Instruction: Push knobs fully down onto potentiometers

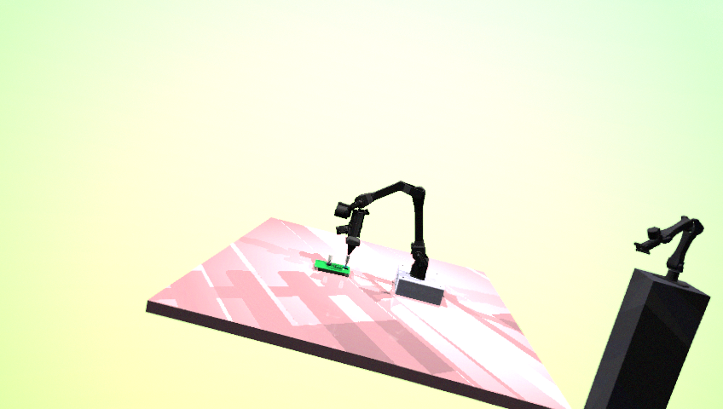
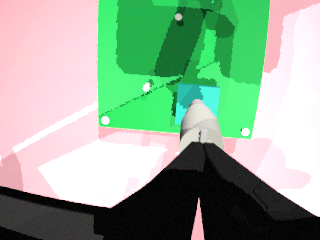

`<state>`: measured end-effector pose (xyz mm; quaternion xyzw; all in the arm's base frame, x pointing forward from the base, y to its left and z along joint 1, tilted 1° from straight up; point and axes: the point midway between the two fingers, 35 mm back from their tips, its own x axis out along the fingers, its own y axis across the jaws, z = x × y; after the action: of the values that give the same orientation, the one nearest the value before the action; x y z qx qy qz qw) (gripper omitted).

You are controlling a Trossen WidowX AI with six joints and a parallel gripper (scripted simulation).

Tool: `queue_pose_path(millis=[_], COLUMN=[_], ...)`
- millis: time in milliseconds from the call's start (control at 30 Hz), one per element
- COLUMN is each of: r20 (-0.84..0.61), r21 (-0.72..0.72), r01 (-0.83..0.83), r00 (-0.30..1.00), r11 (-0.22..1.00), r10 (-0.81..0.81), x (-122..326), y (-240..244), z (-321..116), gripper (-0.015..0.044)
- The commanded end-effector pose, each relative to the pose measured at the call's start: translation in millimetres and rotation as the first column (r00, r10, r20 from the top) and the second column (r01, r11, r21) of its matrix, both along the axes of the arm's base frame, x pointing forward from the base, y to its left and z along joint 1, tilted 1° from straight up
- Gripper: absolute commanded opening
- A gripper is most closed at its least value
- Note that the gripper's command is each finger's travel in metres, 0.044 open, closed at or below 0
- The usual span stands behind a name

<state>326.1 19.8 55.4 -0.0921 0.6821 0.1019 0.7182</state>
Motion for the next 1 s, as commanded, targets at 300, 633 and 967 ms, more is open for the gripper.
queue_pose_path(millis=[300,633,967], r20=[-0.001,-0.001,-0.001], r21=[-0.004,-0.004,-0.004], r01=[-0.003,-0.003,-0.003], r00=[1.000,1.000,1.000], r11=[1.000,1.000,1.000], r10=[0.003,0.003,0.003], x=[0.1,0.2,0.1], y=[-0.5,-0.5,-0.5], z=[-4.0,-6.7,-5.1], gripper=[0.0000,0.0000,0.0000])
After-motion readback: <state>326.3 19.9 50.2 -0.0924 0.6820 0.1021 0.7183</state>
